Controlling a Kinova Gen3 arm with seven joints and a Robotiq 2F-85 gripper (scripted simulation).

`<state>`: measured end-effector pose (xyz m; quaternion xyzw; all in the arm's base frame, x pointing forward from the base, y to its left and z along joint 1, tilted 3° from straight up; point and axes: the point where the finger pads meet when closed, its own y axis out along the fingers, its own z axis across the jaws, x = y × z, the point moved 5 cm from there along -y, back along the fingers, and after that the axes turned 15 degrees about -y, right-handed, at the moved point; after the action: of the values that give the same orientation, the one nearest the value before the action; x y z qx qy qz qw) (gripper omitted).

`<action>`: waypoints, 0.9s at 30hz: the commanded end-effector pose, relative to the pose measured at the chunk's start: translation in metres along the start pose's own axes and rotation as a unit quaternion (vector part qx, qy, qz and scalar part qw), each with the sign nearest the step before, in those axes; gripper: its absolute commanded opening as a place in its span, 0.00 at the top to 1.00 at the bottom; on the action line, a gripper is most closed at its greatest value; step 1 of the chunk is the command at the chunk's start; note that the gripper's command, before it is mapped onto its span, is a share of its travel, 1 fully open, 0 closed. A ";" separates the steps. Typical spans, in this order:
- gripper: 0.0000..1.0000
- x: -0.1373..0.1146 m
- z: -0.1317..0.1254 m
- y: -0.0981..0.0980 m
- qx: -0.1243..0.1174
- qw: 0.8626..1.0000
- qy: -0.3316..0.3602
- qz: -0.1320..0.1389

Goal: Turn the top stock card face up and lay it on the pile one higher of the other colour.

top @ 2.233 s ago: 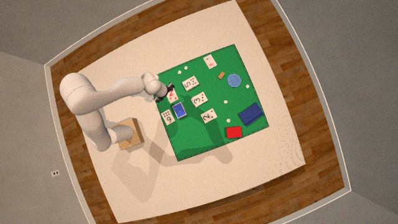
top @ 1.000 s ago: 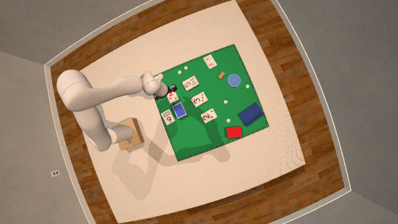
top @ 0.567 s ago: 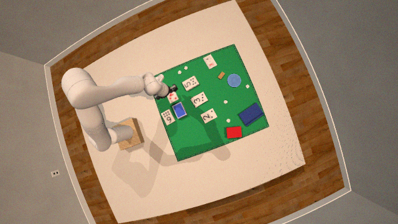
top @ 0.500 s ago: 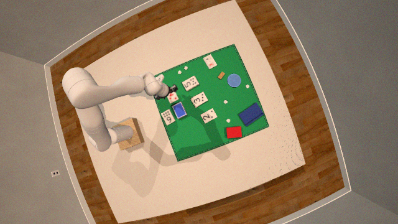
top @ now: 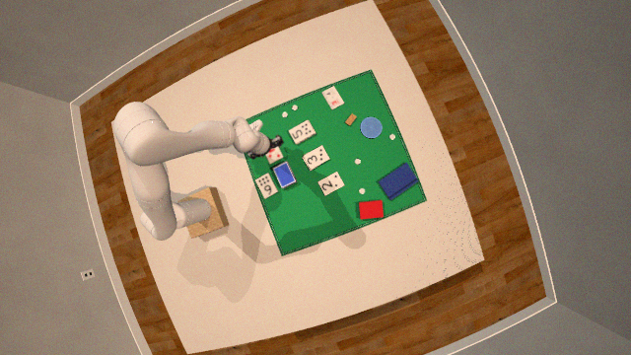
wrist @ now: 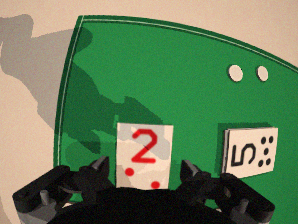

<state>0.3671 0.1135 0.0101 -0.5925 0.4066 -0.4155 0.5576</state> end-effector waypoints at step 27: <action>0.15 0.001 -0.002 0.009 -0.003 1.000 0.001 -0.001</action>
<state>0.3652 0.1114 0.0009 -0.5947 0.4085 -0.4146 0.5545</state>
